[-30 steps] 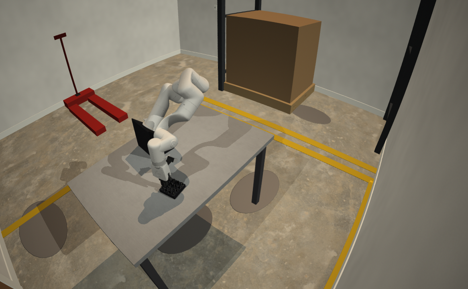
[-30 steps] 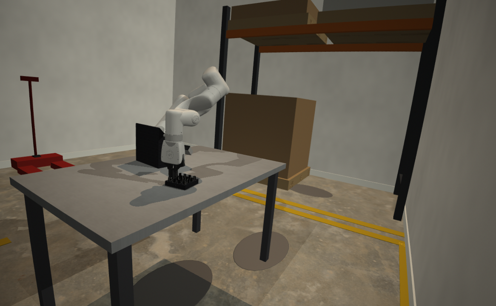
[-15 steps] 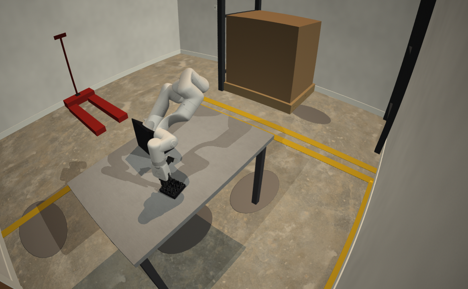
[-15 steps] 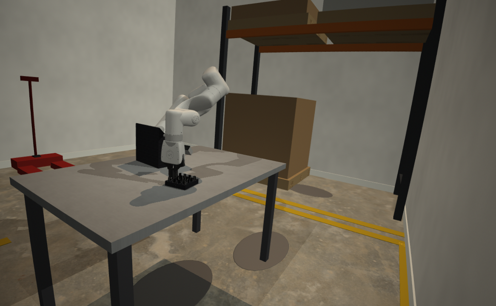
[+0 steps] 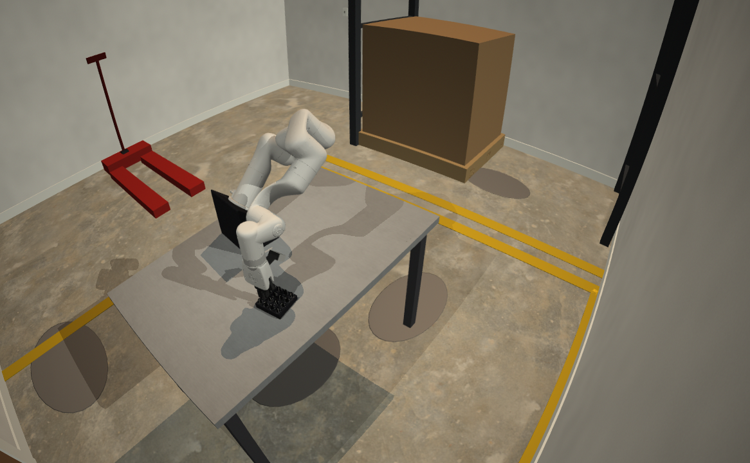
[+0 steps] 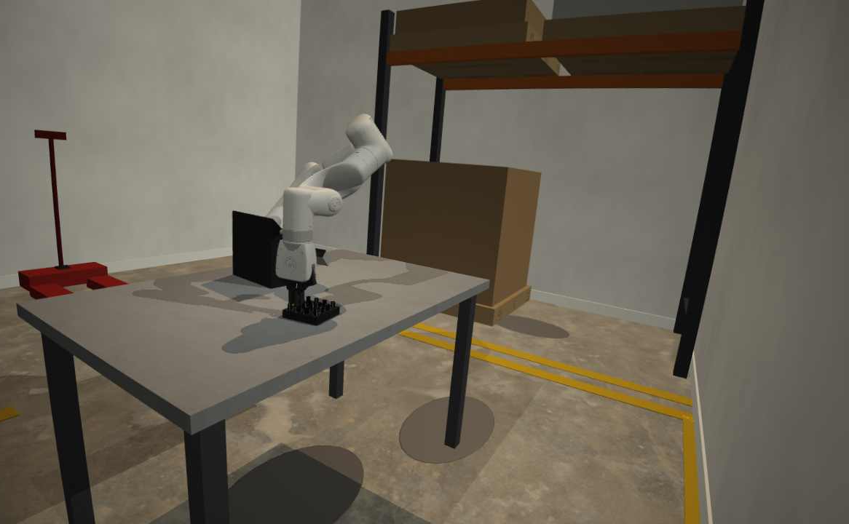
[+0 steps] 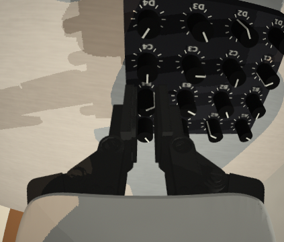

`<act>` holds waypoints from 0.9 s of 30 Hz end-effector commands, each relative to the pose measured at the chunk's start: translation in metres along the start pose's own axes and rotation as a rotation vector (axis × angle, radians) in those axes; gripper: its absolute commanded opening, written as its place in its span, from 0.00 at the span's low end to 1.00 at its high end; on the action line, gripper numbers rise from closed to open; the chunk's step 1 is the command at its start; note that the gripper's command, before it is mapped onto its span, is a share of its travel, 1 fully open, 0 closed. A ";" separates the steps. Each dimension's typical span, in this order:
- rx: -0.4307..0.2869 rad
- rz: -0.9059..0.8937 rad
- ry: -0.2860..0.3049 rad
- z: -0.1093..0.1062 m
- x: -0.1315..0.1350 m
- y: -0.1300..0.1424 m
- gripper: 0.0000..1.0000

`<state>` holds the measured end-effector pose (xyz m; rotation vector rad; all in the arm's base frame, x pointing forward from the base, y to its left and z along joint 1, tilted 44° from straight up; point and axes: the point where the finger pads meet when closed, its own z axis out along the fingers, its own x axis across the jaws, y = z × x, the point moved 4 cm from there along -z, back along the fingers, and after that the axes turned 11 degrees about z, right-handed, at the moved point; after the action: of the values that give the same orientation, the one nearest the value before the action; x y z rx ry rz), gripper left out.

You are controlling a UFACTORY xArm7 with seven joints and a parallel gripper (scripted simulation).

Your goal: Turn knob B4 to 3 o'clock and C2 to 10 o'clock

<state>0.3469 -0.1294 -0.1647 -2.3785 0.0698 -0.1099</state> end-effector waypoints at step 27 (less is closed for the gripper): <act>-0.003 0.367 0.003 -0.002 0.001 0.001 0.08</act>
<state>0.3467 -0.1294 -0.1647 -2.3394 0.4214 0.0297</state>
